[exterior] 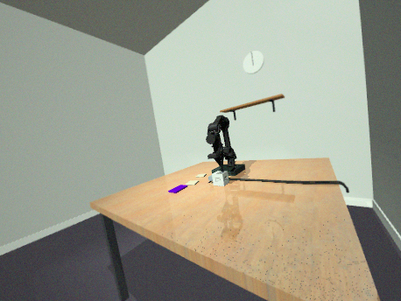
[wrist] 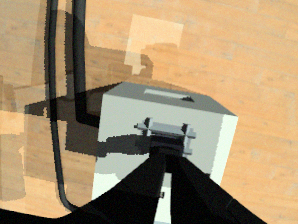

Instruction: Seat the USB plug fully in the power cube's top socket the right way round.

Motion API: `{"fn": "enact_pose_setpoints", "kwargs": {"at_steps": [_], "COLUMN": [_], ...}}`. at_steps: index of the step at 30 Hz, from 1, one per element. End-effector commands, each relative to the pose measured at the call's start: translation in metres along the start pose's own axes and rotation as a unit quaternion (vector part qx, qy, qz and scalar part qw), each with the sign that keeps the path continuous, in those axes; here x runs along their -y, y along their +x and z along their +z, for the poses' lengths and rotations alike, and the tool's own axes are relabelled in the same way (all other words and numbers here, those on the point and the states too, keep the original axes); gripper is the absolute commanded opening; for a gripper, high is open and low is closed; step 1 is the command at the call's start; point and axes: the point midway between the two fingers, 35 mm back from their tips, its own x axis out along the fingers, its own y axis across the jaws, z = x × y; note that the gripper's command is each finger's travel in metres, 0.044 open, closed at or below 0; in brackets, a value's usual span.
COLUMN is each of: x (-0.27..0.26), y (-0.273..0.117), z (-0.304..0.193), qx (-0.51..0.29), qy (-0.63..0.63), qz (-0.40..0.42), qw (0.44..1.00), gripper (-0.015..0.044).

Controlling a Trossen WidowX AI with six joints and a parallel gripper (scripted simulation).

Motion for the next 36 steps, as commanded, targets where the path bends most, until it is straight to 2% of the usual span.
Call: {"fn": "enact_pose_setpoints", "kwargs": {"at_steps": [1,36], "x": [0.0001,0.0001], "y": [0.0008,0.005], "z": [0.0005,0.0002], "qx": [0.002,0.002], "qy": [0.002,0.002], "qz": [0.0,0.0], "qw": [1.0,1.0], "gripper": [0.0,0.0]}}
